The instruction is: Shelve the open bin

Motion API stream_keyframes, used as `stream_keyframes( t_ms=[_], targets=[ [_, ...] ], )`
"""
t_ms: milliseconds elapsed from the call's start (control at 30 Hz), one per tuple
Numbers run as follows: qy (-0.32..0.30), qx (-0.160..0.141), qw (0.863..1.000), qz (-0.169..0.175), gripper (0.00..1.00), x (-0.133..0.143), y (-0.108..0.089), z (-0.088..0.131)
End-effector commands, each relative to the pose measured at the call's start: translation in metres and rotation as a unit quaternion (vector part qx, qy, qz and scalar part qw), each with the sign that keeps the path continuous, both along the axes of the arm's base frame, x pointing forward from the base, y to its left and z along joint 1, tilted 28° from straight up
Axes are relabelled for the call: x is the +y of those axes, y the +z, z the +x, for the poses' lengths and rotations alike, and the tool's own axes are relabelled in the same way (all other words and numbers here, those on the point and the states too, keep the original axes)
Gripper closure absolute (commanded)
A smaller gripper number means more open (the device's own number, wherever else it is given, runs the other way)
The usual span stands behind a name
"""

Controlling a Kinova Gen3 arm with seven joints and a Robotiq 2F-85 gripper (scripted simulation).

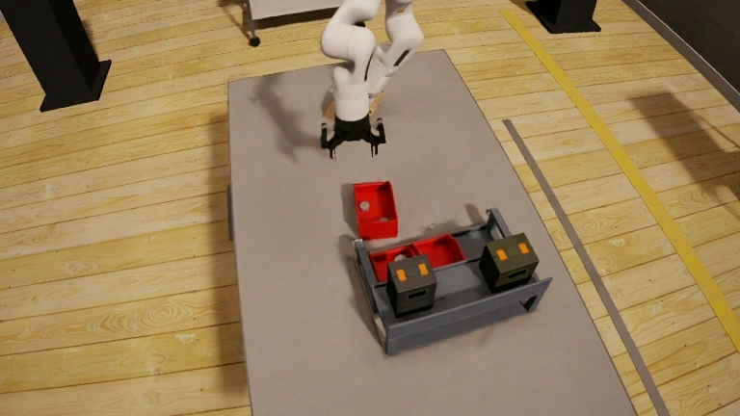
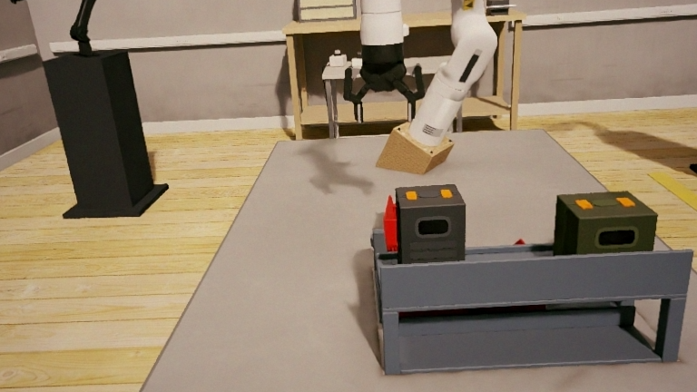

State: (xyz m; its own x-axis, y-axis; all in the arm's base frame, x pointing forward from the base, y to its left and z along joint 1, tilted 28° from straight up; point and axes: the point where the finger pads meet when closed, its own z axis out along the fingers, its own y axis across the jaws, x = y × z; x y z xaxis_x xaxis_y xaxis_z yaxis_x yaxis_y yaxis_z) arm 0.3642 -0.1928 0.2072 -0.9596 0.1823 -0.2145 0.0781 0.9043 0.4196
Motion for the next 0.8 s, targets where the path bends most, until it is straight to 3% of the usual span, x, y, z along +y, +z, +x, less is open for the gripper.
stream_keyframes(
  t_ms=[0,767],
  targets=[
    [0.0,0.0,1.0,0.0,0.0,-0.0011,0.0019,-0.0004],
    [0.0,0.0,1.0,0.0,0.0,-0.003,0.006,-0.0018]
  ],
)
